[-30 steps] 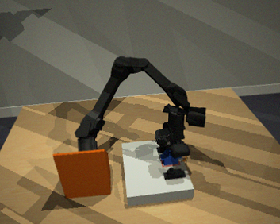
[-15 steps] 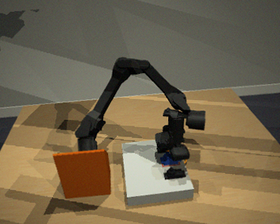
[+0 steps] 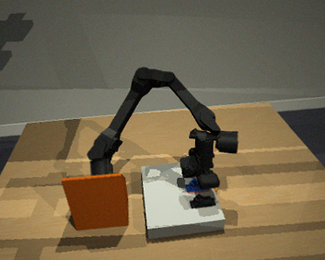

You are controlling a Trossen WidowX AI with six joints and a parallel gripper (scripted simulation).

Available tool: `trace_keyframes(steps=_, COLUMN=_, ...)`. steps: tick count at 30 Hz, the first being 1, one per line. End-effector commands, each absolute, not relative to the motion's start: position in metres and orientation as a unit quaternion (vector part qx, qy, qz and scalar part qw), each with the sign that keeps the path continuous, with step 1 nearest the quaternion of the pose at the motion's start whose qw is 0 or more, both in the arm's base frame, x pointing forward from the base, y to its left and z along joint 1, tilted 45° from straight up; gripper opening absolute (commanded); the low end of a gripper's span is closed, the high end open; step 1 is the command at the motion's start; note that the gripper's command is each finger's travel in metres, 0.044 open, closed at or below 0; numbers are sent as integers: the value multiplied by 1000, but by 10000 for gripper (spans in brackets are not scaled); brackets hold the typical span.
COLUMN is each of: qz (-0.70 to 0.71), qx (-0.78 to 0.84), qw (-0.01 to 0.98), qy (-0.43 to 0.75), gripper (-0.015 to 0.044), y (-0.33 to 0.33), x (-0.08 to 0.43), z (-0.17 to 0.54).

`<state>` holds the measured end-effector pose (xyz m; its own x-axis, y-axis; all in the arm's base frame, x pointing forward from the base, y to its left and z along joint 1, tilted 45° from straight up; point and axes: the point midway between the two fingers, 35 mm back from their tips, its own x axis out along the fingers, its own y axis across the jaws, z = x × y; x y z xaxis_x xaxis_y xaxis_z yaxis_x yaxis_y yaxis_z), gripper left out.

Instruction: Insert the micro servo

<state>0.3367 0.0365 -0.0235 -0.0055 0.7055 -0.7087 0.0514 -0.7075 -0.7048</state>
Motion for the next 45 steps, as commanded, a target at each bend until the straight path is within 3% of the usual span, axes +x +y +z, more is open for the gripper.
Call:
trace_keyframes(steps=1, qz=647, qx=-659, qw=256, qy=-287, gripper=131, y=36, x=337, z=-24)
trace_keyframes(steps=4, qz=647, qx=-659, qw=256, qy=-287, gripper=188, y=36, x=337, z=-24)
trace_keyframes(steps=17, qz=648, qx=-659, qw=255, qy=-286, gripper=188, y=12, x=330, z=1)
trace_keyframes(steps=22, qz=648, qx=-659, qw=255, qy=-285, gripper=319, y=-4, x=306, z=10)
trace_keyframes(steps=27, qz=650, qx=-657, qw=254, qy=-283, gripper=440, y=-36, x=238, z=37)
trace_keyframes(steps=45, qz=648, qx=-659, qw=256, qy=-284, gripper=440, y=-70, x=229, z=75)
